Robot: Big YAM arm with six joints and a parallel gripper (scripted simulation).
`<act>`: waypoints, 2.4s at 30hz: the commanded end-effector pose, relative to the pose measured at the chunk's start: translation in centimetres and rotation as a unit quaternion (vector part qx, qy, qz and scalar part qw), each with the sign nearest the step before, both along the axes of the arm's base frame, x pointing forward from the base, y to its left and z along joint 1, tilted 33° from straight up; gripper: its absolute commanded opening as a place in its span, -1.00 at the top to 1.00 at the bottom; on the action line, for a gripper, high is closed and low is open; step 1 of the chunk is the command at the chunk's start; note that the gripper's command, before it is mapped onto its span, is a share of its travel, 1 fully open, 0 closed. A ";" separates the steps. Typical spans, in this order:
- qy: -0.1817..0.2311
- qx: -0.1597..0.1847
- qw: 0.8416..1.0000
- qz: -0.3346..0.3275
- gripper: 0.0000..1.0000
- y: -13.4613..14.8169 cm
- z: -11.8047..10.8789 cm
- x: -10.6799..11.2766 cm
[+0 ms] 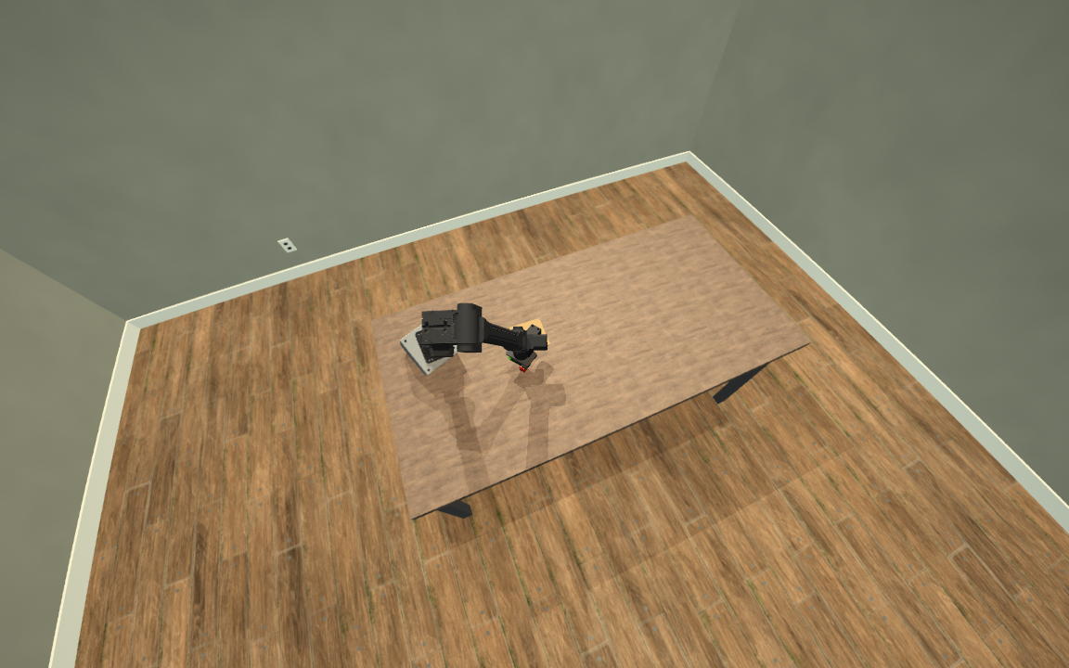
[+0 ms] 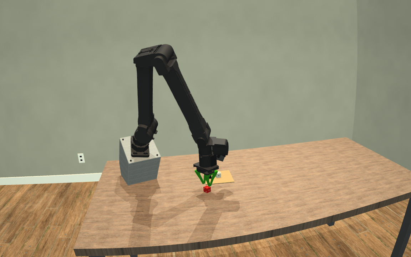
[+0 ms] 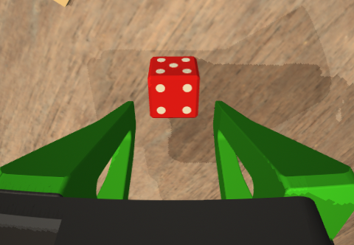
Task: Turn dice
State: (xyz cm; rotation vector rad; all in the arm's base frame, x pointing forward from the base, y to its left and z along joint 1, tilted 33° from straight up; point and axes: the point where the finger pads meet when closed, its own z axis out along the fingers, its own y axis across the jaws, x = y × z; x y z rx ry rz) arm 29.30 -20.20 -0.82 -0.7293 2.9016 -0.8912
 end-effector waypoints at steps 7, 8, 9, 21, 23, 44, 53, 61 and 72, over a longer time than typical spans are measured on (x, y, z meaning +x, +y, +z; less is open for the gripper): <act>0.003 0.003 1.000 0.006 0.21 0.5 -0.6 0.1; 0.003 0.003 1.000 0.006 0.21 0.5 -0.6 0.1; 0.003 0.003 1.000 0.006 0.21 0.5 -0.6 0.1; 0.003 0.003 1.000 0.006 0.21 0.5 -0.6 0.1; 0.003 0.003 1.000 0.006 0.21 0.5 -0.6 0.1; 0.003 0.003 1.000 0.006 0.21 0.5 -0.6 0.1; 0.003 0.003 1.000 0.006 0.21 0.5 -0.6 0.1; 0.002 0.003 1.000 0.006 0.21 0.6 -0.6 0.3; 0.000 0.003 1.000 0.003 0.21 0.5 -0.5 0.3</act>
